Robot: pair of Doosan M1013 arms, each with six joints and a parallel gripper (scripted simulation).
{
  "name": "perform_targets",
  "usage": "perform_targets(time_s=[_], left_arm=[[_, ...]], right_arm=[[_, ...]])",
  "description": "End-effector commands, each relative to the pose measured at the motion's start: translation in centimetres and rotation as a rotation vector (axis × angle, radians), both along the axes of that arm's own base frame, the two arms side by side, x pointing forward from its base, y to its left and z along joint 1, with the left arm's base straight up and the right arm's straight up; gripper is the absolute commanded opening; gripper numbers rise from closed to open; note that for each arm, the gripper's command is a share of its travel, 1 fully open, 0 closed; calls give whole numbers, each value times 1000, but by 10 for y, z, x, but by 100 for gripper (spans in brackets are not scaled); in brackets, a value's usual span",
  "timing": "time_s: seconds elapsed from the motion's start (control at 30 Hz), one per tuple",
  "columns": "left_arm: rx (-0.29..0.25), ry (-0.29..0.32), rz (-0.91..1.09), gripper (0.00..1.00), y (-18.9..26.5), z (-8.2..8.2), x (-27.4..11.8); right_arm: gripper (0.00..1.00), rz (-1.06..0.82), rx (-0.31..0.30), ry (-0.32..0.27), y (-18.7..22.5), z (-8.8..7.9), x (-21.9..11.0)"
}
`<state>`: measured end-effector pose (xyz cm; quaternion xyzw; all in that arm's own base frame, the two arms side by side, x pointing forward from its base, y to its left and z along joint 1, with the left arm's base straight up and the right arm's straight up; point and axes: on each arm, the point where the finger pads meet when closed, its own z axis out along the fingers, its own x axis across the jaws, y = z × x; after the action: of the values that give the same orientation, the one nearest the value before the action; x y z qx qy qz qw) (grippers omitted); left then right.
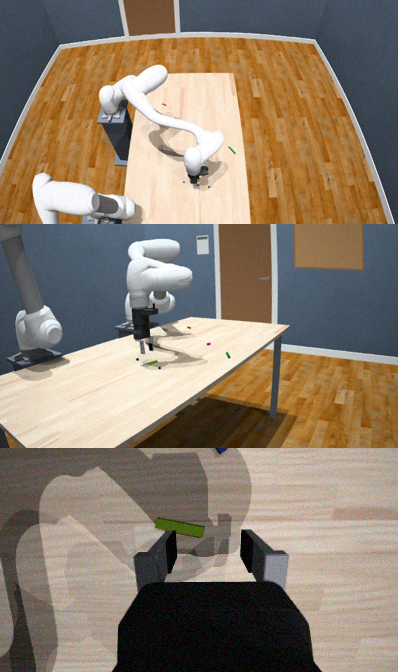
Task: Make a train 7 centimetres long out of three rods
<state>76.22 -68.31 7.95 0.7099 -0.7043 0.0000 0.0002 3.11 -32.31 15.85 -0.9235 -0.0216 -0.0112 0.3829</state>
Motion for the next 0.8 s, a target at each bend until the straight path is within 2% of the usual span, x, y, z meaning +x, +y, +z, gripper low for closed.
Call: perform_targets(time_s=[0.0,0.53,0.77], left_arm=[[-1,-2,0,100,0,2,0],[-1,-2,-15,100,0,2,1],[-1,-2,-259,100,-3,2,11]], right_arm=[[100,0,-1,0,0,0,0],[100,0,-1,0,0,0,0],[100,0,-1,0,0,0,0]])
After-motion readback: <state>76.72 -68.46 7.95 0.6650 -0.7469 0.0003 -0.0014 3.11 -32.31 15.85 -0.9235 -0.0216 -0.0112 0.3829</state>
